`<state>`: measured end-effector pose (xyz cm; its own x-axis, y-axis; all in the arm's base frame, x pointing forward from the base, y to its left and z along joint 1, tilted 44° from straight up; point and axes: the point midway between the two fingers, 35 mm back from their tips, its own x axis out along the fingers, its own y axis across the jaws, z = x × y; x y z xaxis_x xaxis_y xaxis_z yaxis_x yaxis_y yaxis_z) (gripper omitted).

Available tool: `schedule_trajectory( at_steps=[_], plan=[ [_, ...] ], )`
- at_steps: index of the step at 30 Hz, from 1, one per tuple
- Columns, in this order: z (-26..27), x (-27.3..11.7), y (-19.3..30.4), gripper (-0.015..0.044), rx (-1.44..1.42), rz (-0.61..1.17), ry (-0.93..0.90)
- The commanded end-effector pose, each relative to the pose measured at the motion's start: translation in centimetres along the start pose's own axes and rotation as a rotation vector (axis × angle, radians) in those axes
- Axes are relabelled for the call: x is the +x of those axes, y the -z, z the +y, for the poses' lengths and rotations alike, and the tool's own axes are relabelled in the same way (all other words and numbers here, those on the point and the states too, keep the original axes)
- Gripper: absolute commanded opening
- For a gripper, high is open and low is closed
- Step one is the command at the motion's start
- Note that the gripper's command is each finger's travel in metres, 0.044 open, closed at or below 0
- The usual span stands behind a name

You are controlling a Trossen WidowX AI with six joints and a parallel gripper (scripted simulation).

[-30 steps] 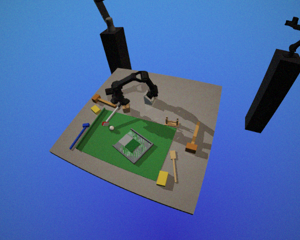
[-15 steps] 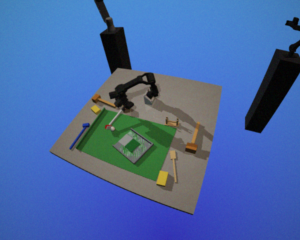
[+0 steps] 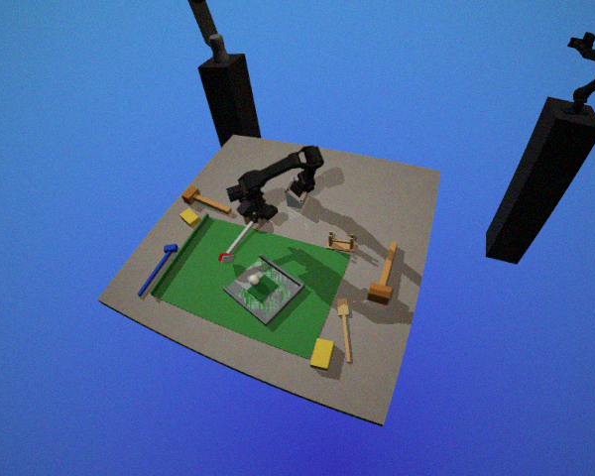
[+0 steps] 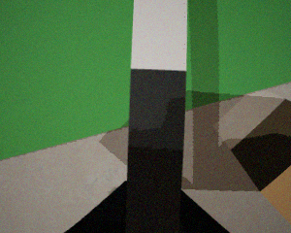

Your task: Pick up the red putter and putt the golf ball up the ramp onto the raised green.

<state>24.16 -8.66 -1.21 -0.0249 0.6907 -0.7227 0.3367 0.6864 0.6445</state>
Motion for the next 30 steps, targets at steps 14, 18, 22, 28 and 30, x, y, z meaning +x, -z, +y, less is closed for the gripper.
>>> schedule_trajectory(
  at_steps=[14, 18, 22, 28, 30],
  plan=[
    [0.0, -3.4, -0.1, 0.0, -0.002, -0.012, 0.003],
    [0.0, -3.4, -0.1, 0.0, -0.002, -0.012, 0.003],
    [0.0, -3.4, -0.1, 0.0, -0.002, -0.012, 0.003],
    [0.0, -3.4, -0.1, 0.0, -0.002, -0.012, 0.003],
    [0.0, -3.4, -0.1, 0.0, -0.002, -0.012, 0.003]
  ],
)
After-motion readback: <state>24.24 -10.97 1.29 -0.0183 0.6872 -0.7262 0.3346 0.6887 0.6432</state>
